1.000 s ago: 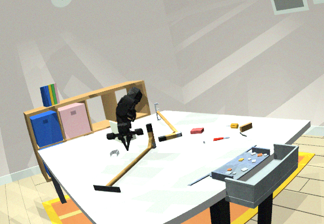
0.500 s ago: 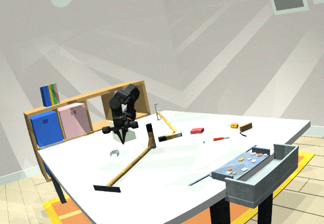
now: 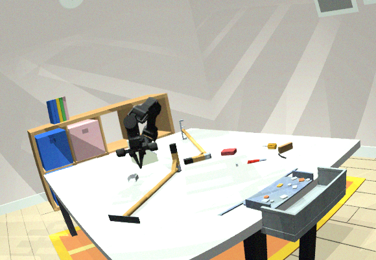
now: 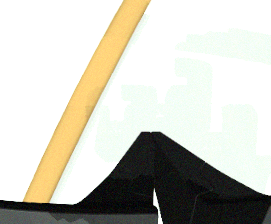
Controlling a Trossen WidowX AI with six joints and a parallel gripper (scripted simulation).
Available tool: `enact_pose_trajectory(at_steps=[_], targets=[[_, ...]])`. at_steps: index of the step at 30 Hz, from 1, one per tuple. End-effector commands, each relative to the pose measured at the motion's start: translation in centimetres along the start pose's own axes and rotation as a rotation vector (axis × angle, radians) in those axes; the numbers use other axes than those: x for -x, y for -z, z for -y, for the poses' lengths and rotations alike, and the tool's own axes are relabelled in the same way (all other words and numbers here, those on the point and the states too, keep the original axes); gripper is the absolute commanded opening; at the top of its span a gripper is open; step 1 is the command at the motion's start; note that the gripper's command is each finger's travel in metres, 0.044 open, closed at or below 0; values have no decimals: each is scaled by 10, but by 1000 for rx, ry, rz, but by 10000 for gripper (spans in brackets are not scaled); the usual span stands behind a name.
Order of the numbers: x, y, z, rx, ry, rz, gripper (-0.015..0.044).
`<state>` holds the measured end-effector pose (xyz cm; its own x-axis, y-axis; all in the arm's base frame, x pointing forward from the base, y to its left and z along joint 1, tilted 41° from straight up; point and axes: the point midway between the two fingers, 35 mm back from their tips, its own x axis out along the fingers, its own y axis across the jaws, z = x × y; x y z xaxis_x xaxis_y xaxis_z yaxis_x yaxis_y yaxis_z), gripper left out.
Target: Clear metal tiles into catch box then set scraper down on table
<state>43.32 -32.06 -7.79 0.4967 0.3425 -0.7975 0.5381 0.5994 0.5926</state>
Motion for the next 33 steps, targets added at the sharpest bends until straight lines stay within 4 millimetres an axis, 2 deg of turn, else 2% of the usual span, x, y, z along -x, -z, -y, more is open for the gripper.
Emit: enact_pose_trajectory(at_steps=[1, 33], targets=[[-10, 5, 2, -13, -4, -5, 0], [-84, 41, 2, -14, -6, -8, 0]])
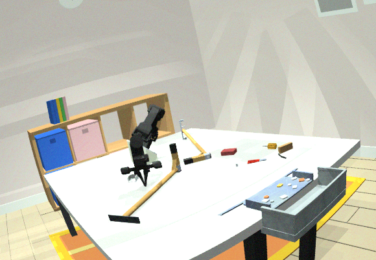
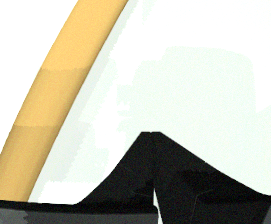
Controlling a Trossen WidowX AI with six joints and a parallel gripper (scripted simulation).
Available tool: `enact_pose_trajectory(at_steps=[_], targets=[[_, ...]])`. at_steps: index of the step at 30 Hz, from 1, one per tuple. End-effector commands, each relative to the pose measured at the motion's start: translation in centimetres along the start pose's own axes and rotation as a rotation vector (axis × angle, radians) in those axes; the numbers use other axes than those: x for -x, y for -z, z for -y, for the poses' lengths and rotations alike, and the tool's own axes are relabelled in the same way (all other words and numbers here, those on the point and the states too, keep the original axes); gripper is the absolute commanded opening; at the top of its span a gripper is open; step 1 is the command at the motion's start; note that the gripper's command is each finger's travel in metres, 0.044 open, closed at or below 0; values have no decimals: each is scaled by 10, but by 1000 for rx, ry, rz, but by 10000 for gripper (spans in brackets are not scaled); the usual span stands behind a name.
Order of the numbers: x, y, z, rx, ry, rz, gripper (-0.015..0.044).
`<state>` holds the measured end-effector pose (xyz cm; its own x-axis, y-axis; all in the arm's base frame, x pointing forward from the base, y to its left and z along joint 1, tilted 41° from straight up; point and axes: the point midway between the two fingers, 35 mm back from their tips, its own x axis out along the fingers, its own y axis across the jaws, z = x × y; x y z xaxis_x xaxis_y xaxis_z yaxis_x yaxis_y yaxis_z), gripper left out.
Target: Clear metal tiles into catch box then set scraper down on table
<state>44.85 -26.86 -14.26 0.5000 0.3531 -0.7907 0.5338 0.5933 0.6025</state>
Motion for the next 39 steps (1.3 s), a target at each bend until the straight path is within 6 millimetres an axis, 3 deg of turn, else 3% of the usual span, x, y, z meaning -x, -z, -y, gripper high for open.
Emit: enact_pose_trajectory(at_steps=[1, 8, 39], targets=[[-9, 8, 3, -11, 6, -4, 0], [-16, 12, 2, -11, 6, -4, 0], [-22, -4, -23, -11, 6, -4, 0]])
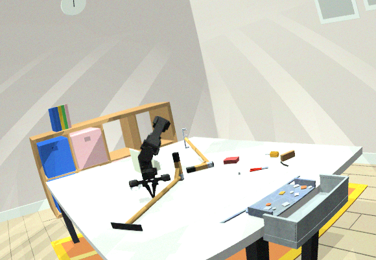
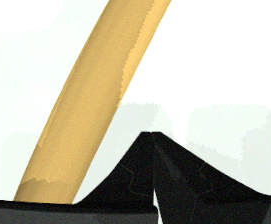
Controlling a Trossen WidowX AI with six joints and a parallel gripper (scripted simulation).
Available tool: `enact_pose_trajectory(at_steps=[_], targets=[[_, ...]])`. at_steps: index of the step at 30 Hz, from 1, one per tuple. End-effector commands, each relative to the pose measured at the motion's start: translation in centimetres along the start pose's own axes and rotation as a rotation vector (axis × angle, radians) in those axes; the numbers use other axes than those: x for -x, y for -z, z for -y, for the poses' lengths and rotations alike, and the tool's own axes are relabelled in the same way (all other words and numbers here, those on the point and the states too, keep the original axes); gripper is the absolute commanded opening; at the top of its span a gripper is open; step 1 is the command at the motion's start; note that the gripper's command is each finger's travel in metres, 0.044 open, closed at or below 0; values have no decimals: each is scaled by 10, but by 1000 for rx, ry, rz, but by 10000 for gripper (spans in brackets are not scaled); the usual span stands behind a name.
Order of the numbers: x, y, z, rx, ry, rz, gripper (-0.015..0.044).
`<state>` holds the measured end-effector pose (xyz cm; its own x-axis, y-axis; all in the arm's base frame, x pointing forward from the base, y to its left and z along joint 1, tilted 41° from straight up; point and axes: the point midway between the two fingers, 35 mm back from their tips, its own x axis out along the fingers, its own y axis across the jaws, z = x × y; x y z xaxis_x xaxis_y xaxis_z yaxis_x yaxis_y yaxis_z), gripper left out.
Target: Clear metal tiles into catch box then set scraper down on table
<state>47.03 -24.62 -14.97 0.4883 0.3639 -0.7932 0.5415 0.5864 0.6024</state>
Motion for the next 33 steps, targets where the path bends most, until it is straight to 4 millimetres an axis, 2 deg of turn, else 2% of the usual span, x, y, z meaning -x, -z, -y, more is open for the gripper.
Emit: enact_pose_trajectory(at_steps=[1, 33], targets=[[2, -7, -4, -1, 4, 12, 0], [-4, -20, -33, -1, 2, 12, 0]])
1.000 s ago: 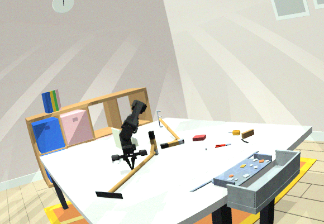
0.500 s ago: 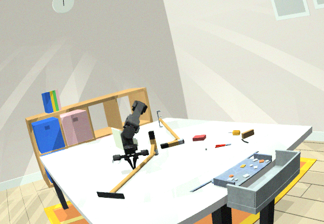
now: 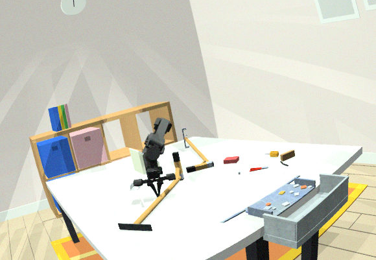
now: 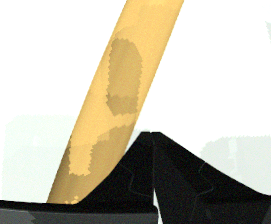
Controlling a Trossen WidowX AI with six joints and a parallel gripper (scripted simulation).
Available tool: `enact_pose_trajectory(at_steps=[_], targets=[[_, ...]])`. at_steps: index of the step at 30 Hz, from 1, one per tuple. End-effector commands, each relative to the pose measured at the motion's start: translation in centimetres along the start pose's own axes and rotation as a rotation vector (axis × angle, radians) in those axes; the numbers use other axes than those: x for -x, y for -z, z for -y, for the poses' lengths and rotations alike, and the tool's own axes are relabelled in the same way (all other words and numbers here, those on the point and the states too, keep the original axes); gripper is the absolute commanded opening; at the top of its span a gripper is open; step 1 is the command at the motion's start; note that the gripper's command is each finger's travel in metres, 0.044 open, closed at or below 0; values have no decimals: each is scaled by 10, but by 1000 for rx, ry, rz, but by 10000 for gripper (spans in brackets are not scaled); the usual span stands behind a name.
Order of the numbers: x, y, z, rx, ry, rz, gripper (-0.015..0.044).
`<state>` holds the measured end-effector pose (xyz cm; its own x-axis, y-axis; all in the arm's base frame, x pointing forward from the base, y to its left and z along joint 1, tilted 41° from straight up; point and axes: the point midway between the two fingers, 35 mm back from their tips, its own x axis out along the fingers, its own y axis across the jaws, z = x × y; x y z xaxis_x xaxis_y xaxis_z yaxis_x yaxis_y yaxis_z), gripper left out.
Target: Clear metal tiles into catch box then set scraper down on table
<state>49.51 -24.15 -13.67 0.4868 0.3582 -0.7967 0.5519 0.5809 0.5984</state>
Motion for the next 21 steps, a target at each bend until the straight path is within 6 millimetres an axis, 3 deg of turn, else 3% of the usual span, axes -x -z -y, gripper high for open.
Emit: enact_pose_trajectory(at_steps=[1, 21], targets=[[0, -5, -10, 10, -4, 9, 0], [-4, -11, -29, 10, -6, 10, 0]])
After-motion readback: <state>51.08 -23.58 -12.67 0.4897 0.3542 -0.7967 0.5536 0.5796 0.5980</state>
